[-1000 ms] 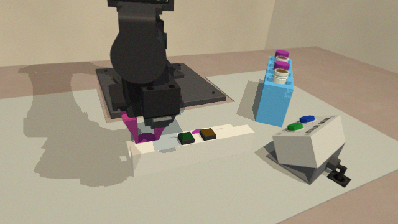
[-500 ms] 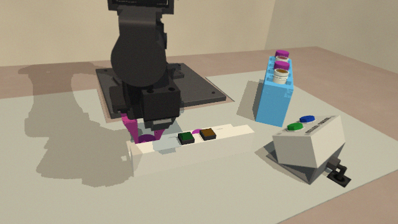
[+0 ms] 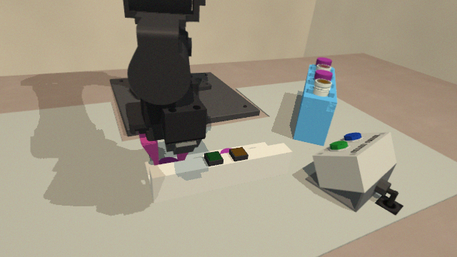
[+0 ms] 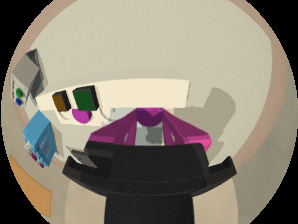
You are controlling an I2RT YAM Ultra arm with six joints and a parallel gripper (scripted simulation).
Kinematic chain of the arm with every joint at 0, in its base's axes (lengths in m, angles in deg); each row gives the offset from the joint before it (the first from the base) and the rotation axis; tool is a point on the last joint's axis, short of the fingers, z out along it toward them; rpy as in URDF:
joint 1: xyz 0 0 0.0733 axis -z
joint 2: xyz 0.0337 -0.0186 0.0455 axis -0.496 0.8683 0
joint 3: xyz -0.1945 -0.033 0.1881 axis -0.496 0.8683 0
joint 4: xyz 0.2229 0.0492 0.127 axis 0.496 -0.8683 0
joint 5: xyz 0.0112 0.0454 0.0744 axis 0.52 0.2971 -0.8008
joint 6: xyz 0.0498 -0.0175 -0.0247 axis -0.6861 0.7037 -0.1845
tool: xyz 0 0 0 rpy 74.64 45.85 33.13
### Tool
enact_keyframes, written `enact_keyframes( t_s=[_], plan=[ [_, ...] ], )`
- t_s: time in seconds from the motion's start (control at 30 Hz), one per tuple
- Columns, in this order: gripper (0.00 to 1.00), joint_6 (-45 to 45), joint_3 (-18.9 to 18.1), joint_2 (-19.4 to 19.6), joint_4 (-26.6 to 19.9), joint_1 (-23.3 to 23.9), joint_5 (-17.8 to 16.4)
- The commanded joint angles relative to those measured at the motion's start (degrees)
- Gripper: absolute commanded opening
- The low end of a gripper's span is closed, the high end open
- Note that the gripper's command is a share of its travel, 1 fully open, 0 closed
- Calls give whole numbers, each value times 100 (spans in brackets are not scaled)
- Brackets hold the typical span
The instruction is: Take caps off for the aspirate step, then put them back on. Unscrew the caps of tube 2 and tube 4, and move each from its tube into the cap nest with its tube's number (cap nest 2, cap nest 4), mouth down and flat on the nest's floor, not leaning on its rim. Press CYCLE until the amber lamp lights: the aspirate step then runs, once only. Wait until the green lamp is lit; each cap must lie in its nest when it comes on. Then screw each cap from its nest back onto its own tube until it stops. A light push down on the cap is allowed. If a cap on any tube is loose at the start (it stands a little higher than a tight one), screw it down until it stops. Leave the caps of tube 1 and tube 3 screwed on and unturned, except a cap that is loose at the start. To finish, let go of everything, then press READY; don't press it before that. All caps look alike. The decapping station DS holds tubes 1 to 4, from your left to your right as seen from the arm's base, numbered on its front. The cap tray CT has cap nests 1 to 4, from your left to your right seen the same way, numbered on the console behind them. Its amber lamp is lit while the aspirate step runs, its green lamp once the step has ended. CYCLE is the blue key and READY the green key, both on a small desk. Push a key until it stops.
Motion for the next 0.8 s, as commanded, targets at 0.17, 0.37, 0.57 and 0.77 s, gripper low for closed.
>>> enact_keyframes(
  t_s=[0.17,0.37,0.57,0.77],
  plan=[
    [47,16,-16,-33,10,4,-5],
    [47,16,-16,-33,10,4,-5],
    [47,16,-79,-77,-97,4,-5],
    [47,15,-510,-301,-752,3,-5]
  ],
)
